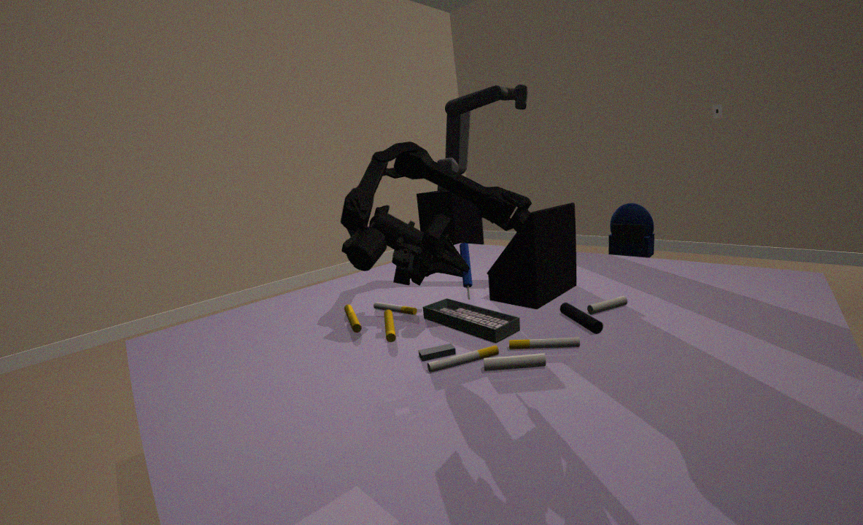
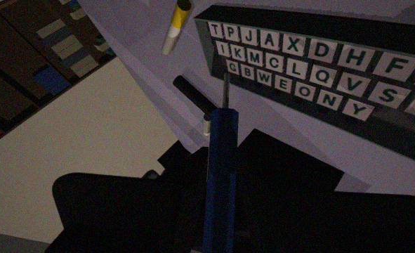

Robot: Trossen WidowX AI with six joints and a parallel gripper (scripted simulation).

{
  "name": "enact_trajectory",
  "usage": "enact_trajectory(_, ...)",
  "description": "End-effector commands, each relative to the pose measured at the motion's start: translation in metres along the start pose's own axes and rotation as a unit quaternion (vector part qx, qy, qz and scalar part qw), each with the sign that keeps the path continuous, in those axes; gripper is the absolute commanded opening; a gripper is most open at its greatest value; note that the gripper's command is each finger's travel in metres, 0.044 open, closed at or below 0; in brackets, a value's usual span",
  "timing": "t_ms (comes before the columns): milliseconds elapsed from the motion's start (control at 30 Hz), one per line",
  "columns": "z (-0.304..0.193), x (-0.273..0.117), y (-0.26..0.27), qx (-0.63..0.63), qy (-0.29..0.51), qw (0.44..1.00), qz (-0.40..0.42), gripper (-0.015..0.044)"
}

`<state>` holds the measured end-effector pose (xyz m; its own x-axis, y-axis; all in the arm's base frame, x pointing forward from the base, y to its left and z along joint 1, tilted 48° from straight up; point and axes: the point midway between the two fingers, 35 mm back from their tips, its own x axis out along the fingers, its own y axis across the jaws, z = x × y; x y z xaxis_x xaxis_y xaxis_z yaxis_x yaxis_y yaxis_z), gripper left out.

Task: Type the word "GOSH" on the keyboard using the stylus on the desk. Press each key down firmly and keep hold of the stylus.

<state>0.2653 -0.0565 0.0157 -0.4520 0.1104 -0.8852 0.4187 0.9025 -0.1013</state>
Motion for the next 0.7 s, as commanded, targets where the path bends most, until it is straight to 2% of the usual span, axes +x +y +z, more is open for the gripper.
enact_trajectory(0, 0.002, 0.009, 0.012, 0.054, 0.025, 0.998, -0.014, 0.0000)
enact_trajectory(667, -0.002, 0.050, 0.064, 0.310, 0.085, 0.938, -0.130, 0.0000)
